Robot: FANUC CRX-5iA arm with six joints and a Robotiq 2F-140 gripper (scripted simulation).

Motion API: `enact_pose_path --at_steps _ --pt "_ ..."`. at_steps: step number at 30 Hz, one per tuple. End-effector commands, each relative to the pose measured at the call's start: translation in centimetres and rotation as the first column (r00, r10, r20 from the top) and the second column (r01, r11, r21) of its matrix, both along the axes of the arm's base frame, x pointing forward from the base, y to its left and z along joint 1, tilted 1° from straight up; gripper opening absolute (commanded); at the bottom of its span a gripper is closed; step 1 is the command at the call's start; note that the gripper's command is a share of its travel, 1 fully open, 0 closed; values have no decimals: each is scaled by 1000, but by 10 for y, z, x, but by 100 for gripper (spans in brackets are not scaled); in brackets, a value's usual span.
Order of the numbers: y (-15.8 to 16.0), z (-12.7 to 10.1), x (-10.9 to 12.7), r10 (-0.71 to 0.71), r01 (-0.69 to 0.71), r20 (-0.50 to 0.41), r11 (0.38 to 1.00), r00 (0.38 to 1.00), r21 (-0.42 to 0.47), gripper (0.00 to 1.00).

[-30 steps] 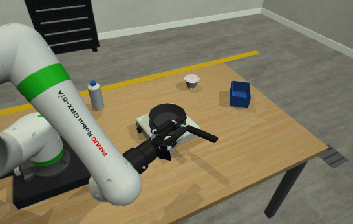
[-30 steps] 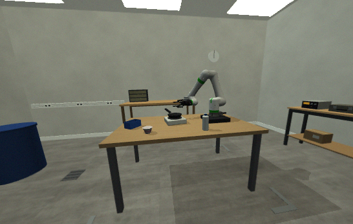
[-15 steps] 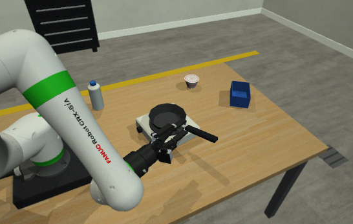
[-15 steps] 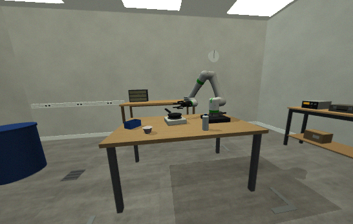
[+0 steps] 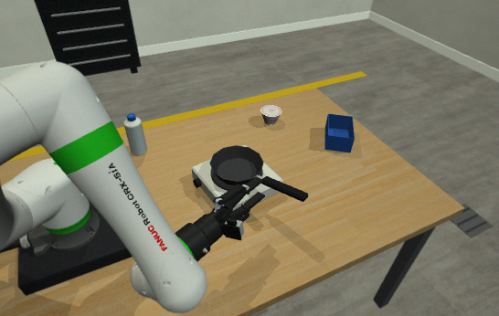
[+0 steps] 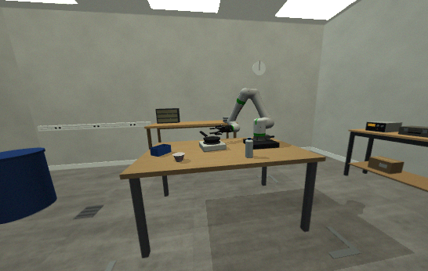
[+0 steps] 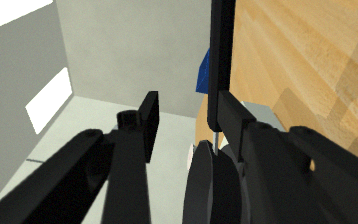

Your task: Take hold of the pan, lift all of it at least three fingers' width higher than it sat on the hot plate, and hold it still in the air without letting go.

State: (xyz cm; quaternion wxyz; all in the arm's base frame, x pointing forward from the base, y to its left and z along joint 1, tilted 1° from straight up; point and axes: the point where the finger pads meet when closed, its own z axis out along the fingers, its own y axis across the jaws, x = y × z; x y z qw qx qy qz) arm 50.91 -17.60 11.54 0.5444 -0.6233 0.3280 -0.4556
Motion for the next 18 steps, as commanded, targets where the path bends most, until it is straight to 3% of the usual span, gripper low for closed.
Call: enact_pose_path --at_steps 1,18 --pt "0 -11 0 0 0 2 1000 1000 -1 41" --pt "0 -38 1 0 0 2 1000 1000 -1 41"
